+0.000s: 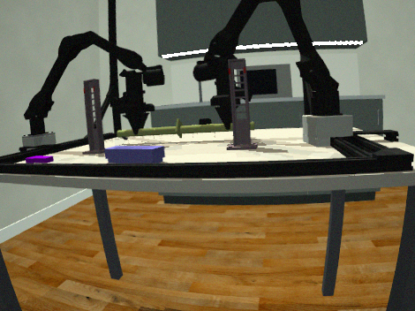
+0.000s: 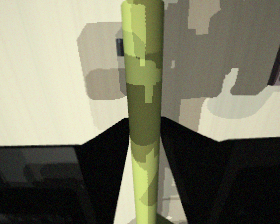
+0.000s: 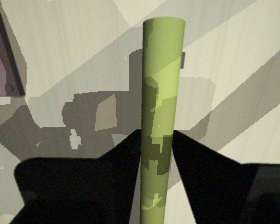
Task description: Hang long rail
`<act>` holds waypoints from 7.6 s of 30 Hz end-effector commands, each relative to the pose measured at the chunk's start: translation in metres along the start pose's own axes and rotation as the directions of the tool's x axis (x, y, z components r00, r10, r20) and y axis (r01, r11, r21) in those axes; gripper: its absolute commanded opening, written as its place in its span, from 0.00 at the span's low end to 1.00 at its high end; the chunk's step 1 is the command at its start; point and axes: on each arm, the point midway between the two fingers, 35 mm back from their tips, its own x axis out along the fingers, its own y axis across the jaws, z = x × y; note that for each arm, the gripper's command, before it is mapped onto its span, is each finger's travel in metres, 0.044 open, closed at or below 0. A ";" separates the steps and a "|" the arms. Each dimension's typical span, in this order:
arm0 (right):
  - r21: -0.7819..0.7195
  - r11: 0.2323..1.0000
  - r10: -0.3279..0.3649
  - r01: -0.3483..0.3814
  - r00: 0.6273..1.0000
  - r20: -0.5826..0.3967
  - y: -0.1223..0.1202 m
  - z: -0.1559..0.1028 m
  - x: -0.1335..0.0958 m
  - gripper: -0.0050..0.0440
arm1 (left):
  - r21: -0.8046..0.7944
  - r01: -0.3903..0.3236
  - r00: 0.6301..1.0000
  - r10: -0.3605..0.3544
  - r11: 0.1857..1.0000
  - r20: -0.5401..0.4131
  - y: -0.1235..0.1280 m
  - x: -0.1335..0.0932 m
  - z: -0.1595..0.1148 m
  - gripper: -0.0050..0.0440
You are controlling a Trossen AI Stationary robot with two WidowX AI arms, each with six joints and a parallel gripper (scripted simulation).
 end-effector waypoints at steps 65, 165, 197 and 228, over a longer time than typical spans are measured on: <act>-0.005 0.878 0.479 -0.479 0.878 0.009 -0.016 0.001 -0.021 0.10 | -0.002 0.485 0.875 -0.485 0.875 -0.004 0.016 -0.020 -0.001 0.10; -0.057 0.833 0.553 -0.550 0.829 0.082 -0.019 -0.001 -0.020 0.10 | -0.041 0.212 0.976 -0.214 0.976 -0.043 0.018 -0.025 0.002 0.43; -0.057 0.833 0.553 -0.550 0.829 0.082 -0.019 -0.001 -0.020 0.10 | 0.001 -0.003 0.995 0.003 1.000 -0.103 0.003 -0.003 0.000 0.43; -0.057 0.833 0.553 -0.550 0.829 0.082 -0.019 -0.001 -0.020 0.10 | 0.001 -0.003 0.995 0.003 1.000 -0.103 0.004 0.005 -0.002 0.10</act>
